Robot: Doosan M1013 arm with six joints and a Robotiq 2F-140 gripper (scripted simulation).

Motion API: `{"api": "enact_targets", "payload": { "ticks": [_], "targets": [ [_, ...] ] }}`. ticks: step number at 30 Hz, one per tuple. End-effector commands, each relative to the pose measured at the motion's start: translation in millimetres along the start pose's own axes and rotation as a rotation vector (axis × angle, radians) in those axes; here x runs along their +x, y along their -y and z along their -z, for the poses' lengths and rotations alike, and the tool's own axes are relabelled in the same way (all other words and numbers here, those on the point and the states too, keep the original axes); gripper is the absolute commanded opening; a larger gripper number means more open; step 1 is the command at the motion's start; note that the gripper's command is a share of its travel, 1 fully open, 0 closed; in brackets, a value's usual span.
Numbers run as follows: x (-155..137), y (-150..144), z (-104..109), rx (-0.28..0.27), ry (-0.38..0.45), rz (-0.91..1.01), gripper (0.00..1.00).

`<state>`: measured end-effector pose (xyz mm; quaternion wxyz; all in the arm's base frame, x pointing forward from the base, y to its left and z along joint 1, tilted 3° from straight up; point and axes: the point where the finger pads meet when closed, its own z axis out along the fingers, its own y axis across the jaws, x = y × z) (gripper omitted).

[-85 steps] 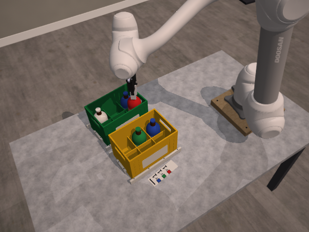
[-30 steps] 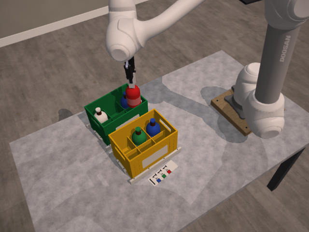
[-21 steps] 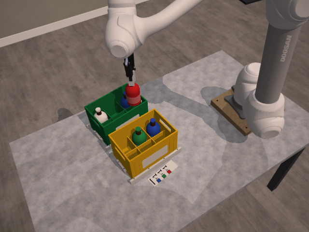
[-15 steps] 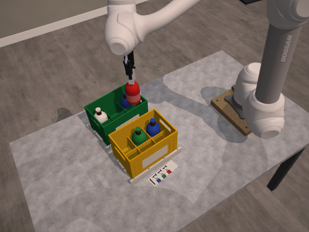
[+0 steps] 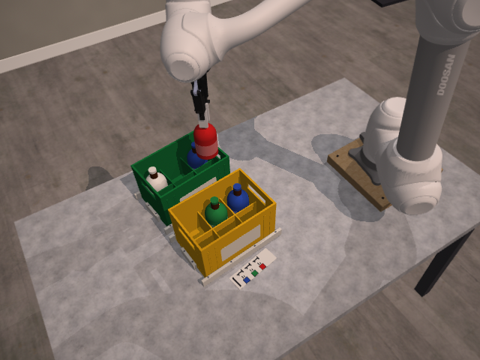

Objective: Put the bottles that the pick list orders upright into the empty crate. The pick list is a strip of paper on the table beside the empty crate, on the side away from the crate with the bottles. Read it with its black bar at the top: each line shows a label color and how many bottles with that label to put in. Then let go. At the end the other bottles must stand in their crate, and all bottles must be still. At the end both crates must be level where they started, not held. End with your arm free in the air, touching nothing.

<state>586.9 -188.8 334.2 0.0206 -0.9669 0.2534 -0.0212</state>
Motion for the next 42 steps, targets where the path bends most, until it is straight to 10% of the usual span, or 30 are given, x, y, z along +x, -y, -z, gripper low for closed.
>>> {"api": "enact_targets", "payload": {
  "ticks": [1,42],
  "targets": [
    [0,2,0,0.000,0.000,0.000,0.00],
    [7,72,0,0.000,0.000,0.000,0.00]
  ]
}}
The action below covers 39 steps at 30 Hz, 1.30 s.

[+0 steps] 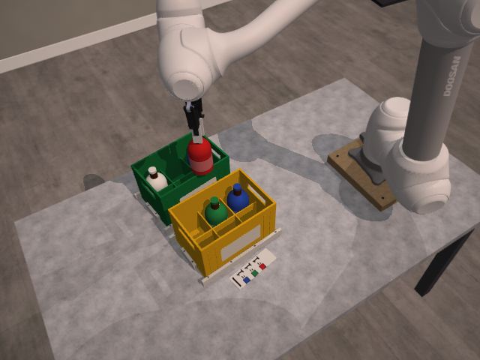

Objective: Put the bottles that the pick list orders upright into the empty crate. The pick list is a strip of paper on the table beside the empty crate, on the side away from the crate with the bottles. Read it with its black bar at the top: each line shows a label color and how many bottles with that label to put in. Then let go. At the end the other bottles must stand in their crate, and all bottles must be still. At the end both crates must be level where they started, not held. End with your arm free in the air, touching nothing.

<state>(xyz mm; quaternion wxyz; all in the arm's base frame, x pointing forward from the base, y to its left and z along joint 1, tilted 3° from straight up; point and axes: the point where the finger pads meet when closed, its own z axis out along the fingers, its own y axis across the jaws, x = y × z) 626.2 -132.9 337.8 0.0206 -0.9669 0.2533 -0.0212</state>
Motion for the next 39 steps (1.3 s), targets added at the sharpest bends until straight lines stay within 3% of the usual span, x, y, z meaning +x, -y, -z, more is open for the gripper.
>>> {"api": "enact_targets", "payload": {
  "ticks": [1,39],
  "targets": [
    [1,5,0,0.000,0.000,0.000,0.00],
    [8,73,0,0.000,0.000,0.000,0.00]
  ]
}}
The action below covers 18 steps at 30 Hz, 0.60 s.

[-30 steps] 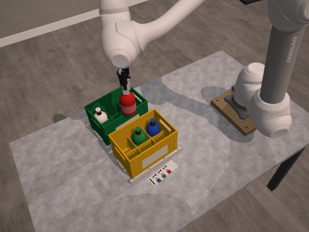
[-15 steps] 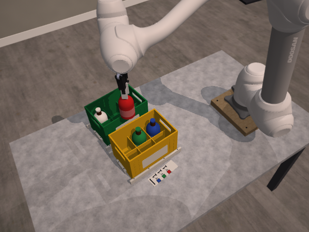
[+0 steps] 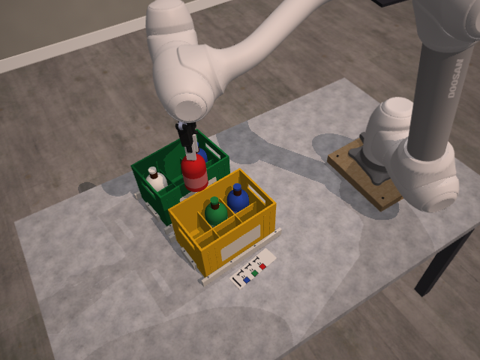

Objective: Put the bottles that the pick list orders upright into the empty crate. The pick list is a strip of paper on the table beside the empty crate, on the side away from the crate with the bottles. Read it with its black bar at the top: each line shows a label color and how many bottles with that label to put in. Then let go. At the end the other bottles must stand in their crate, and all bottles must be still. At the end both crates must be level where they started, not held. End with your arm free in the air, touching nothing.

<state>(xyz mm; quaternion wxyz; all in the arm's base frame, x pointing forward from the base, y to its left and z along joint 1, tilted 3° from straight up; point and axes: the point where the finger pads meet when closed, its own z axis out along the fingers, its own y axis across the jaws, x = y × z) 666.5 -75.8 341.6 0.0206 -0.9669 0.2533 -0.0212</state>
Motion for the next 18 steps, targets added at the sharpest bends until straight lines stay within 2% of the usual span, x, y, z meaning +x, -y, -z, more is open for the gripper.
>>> {"api": "enact_targets", "payload": {
  "ticks": [1,18],
  "targets": [
    [1,5,0,0.000,0.000,0.000,0.00],
    [4,35,0,0.000,0.000,0.000,0.00]
  ]
}}
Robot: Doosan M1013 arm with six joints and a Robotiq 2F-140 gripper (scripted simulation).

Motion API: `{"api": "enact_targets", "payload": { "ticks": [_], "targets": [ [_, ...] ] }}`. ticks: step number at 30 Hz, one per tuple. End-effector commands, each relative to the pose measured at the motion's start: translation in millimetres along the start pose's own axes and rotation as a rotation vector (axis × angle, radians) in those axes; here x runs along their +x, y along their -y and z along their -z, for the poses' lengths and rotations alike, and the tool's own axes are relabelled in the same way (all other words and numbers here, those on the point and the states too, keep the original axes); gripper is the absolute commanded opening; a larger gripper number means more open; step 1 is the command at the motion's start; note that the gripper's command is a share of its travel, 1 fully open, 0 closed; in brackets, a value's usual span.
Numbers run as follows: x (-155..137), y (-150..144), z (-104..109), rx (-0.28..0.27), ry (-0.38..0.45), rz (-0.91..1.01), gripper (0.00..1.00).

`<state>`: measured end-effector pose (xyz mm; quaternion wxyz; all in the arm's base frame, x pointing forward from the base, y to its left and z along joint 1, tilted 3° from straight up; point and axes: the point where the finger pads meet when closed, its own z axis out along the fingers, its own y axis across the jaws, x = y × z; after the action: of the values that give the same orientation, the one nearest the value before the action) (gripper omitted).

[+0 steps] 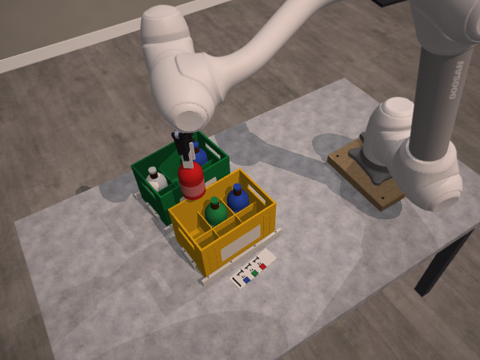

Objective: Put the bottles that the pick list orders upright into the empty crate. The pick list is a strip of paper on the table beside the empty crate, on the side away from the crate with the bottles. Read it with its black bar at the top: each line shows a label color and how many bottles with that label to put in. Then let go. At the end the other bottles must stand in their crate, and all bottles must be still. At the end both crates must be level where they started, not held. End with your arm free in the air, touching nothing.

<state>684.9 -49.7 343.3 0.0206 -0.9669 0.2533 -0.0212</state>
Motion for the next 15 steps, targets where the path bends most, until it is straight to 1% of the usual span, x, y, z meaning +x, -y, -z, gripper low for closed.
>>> {"api": "enact_targets", "payload": {
  "ticks": [1,15],
  "targets": [
    [1,5,0,0.000,0.000,0.000,0.00],
    [3,29,0,0.000,0.000,0.000,0.00]
  ]
}}
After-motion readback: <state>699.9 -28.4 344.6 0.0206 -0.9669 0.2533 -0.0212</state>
